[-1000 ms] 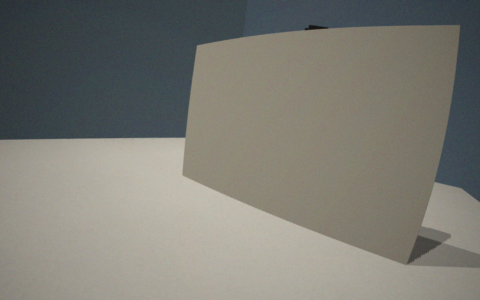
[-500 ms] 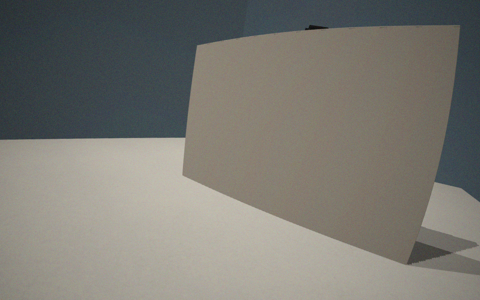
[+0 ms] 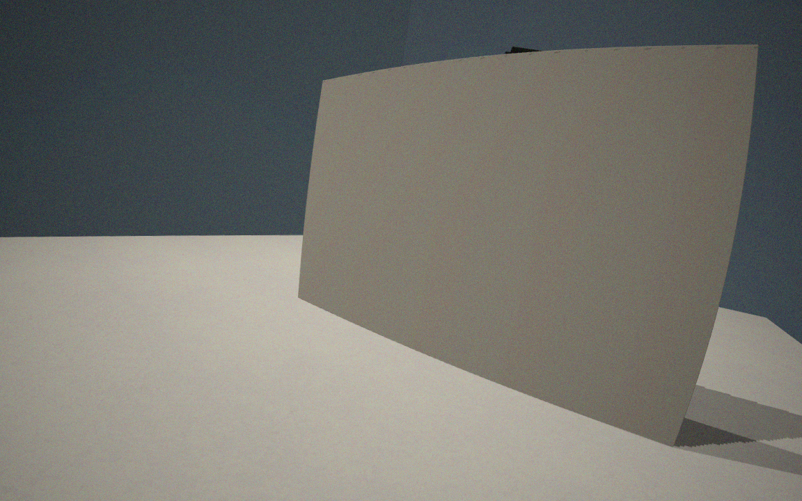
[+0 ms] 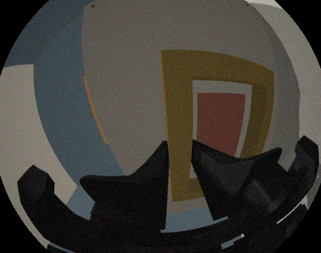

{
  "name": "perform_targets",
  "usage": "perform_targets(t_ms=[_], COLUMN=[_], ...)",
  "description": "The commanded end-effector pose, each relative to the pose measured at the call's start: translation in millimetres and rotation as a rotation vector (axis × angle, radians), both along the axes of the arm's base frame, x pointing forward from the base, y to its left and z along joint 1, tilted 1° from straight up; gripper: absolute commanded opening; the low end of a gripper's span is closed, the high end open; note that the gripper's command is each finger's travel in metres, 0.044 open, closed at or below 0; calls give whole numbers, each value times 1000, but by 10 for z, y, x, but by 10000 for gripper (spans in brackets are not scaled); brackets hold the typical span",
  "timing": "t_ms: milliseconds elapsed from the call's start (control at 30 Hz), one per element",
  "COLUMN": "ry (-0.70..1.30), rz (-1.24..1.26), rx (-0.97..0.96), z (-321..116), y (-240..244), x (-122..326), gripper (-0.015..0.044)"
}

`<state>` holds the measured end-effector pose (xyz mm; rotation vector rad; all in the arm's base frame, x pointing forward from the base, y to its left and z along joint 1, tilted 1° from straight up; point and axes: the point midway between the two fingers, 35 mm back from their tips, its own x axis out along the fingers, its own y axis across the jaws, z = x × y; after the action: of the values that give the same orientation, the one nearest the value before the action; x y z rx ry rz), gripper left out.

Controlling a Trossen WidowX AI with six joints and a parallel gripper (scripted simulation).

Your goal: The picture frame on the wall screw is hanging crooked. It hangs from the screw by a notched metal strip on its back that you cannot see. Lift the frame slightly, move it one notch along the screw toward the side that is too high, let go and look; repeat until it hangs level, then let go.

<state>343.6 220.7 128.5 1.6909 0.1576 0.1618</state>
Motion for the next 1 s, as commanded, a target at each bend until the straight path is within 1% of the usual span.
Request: perform_targets(t_ms=[0,967], ry=[-7,-6], rz=[0,0], rx=[4,6], z=[31,-42], y=[7,12], x=[7,6], gripper=[0,0])
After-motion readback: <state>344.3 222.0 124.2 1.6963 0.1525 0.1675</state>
